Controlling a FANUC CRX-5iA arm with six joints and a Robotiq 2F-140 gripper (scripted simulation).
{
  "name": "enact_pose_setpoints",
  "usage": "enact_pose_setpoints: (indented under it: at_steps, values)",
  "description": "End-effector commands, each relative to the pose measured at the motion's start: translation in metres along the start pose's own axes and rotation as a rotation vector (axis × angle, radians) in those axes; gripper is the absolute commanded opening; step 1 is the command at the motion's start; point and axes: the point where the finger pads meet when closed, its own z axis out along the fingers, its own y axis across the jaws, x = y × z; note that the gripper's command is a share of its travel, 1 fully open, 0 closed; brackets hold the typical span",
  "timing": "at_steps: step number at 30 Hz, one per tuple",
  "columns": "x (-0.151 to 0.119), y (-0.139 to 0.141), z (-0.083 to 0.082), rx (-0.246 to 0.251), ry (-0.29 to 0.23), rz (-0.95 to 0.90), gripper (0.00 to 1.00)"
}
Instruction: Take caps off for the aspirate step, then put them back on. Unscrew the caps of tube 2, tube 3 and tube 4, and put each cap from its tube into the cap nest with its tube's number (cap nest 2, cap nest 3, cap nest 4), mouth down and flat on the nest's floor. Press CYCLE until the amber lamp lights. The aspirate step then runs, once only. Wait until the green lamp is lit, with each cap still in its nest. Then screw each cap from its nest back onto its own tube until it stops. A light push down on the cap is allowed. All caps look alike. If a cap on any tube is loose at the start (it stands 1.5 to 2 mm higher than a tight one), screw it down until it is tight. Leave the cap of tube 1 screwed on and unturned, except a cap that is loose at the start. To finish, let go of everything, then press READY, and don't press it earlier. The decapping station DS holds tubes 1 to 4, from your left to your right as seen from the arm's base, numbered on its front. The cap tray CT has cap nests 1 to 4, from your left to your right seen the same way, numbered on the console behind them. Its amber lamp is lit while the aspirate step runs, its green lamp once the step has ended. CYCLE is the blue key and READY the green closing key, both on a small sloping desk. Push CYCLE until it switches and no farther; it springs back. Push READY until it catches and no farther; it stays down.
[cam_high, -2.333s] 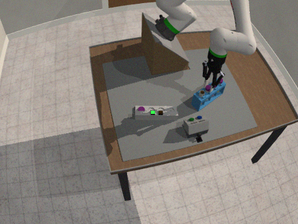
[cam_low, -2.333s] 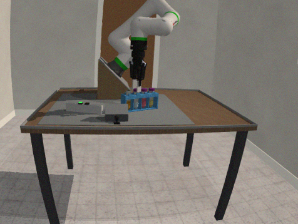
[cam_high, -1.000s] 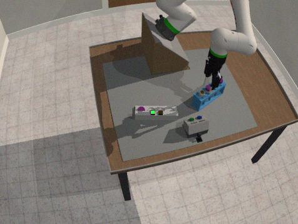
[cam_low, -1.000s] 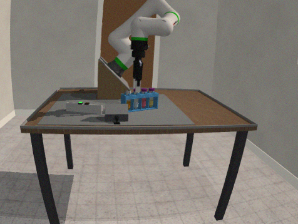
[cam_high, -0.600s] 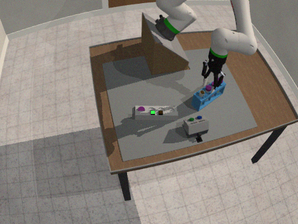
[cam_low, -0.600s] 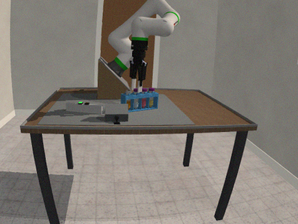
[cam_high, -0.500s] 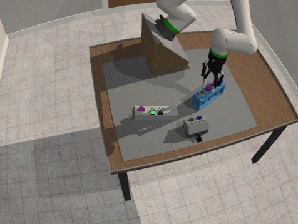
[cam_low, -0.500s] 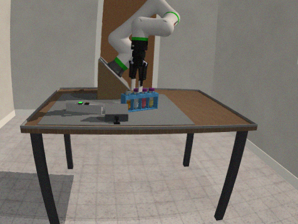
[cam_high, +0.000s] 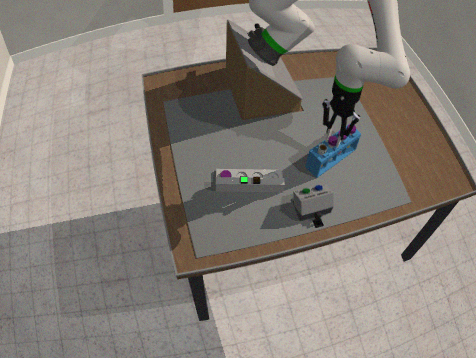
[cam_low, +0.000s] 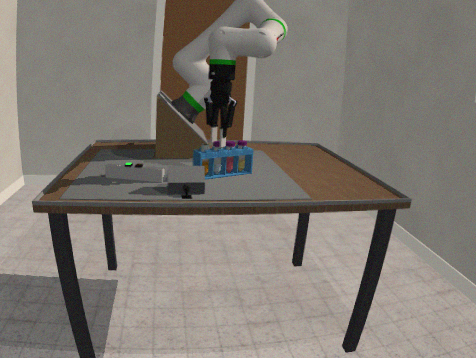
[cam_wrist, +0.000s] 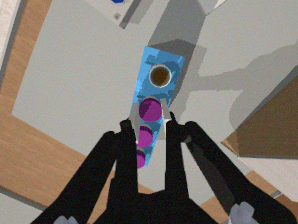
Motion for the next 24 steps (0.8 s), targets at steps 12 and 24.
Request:
enact_pose_setpoints:
  at_steps: [12, 24]
  values:
    - [0.0002, 0.0, 0.0002, 0.0, 0.0, 0.2, 0.0]
    - [0.0002, 0.0, 0.0007, 0.0, 0.0, 0.533, 0.0]
